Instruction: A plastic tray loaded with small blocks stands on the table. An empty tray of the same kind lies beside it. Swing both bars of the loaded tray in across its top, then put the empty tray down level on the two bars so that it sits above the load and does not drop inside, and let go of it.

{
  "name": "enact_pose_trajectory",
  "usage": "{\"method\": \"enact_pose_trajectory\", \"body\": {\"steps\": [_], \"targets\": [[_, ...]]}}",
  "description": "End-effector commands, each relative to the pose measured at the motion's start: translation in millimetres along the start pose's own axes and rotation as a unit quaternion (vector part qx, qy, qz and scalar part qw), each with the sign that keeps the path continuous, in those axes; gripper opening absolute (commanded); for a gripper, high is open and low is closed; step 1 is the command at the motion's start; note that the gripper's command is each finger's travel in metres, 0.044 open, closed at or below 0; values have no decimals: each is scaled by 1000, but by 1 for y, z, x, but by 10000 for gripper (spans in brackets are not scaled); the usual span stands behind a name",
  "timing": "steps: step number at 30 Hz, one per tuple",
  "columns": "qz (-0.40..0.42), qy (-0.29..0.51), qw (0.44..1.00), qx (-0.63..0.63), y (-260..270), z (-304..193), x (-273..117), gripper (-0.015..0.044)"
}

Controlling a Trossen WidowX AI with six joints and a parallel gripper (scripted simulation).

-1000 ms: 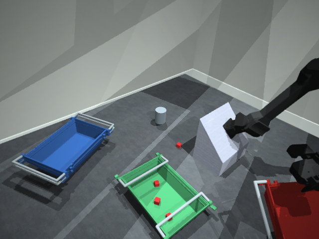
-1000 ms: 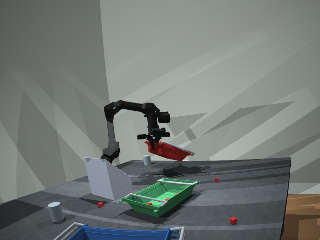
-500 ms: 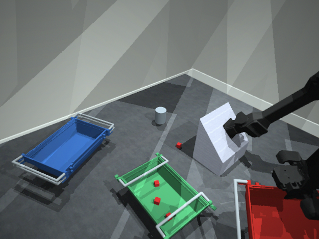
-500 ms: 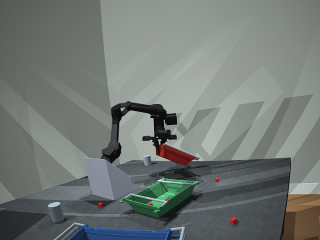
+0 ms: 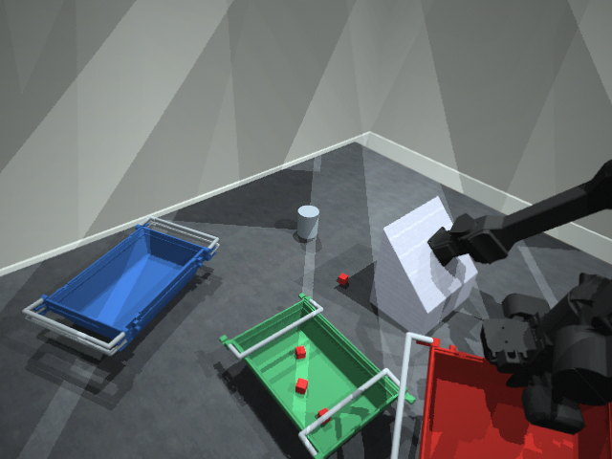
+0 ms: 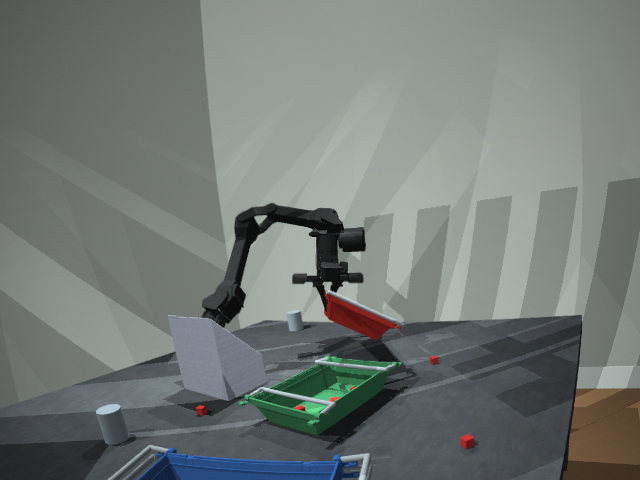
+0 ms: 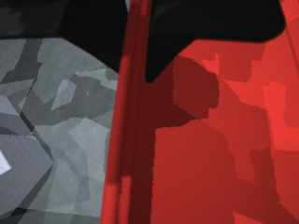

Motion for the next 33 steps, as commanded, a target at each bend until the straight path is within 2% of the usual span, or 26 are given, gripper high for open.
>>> {"method": "enact_pose_trajectory", "body": {"steps": [1, 33], "targets": [[9, -2, 1000, 23, 9, 18, -5, 0], [0, 25, 978, 208, 7, 159, 4, 0]]}}
Point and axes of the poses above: the point midway between the two fingers, 35 mm back from their tips, its own x axis out along the fingers, its own y axis across the jaws, z = x × y, the point moved 2 cm from there along -x, back along the fingers, and after that the axes turned 6 degrees about x, right-handed, at the moved point
